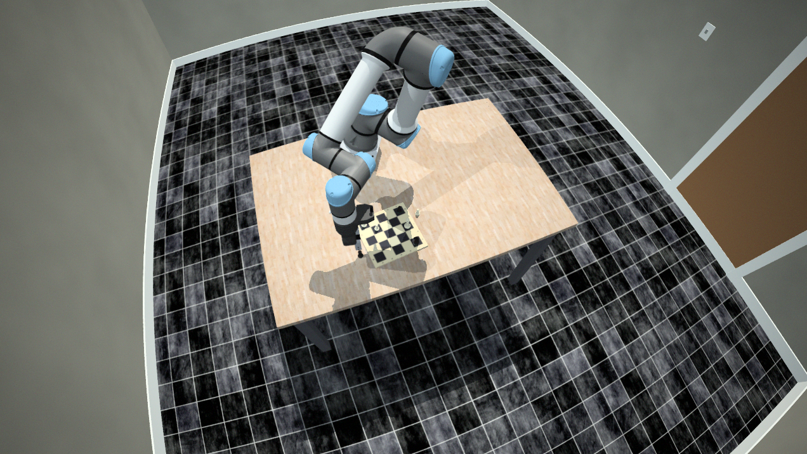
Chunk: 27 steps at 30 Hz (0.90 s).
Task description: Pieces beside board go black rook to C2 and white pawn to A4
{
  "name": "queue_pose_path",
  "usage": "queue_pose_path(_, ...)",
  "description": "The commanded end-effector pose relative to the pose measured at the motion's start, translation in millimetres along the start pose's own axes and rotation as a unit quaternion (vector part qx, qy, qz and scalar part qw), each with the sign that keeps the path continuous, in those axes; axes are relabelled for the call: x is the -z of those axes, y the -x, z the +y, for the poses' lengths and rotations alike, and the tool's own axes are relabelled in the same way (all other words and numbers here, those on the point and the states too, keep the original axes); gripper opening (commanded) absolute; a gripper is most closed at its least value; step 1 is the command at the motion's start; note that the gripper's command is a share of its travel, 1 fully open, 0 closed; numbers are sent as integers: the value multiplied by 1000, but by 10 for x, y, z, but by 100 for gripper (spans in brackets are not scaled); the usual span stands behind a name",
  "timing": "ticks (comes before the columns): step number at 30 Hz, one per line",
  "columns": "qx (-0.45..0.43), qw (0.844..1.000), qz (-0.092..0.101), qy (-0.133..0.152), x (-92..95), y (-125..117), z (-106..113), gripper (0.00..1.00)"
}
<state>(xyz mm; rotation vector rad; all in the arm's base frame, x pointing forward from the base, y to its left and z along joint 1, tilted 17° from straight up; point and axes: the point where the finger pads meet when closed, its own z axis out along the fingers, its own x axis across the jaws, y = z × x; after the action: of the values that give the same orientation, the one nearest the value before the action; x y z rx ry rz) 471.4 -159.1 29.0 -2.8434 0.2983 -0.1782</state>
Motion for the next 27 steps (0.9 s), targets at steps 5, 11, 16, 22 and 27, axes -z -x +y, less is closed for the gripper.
queue_pose_path(5, 0, 1000, 1, 0, 2, -4, 2, 73)
queue_pose_path(11, 0, 1000, 1, 0, -9, -4, 2, 73)
queue_pose_path(16, 0, 1000, 1, 0, -42, -4, 1, 73)
queue_pose_path(22, 0, 1000, 1, 0, -110, -5, 1, 73)
queue_pose_path(27, 0, 1000, 1, 0, -153, -5, 0, 73)
